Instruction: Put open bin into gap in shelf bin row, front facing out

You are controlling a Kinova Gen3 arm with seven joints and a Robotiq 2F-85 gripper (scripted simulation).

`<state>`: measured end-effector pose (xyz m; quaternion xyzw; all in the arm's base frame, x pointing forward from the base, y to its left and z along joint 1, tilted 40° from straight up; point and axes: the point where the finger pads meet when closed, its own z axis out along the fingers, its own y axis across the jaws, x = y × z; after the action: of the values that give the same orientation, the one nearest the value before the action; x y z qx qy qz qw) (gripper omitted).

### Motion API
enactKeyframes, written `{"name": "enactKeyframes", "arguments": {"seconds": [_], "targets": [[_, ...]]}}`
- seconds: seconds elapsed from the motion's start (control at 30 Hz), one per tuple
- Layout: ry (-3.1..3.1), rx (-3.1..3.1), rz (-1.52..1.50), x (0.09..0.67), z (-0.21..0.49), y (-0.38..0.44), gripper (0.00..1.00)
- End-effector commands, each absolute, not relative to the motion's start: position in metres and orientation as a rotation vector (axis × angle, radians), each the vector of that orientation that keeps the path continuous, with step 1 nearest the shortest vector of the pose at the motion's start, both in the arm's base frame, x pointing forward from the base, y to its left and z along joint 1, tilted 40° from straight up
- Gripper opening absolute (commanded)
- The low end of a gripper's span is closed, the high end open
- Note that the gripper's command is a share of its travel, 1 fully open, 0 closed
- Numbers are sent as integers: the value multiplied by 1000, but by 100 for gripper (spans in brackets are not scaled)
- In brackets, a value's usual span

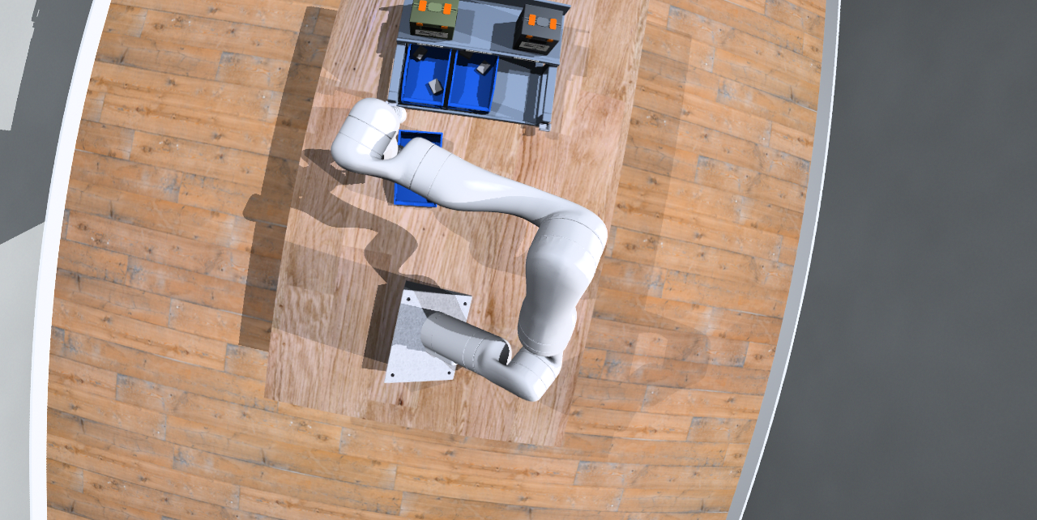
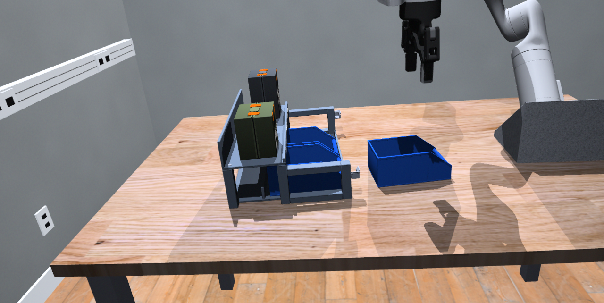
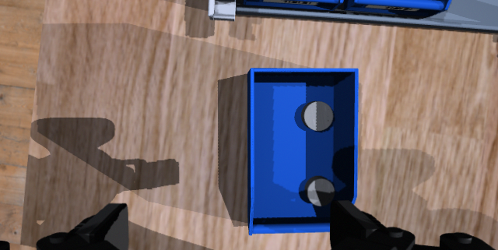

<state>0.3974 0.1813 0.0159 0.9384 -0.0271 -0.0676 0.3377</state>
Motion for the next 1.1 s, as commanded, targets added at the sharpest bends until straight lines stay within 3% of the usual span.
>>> {"name": "enactKeyframes", "arguments": {"seconds": [0.0, 1.07], "targets": [[-69, 2445, -176, 397, 15, 182, 100], [-69, 2445, -176, 397, 25, 171, 100]]}}
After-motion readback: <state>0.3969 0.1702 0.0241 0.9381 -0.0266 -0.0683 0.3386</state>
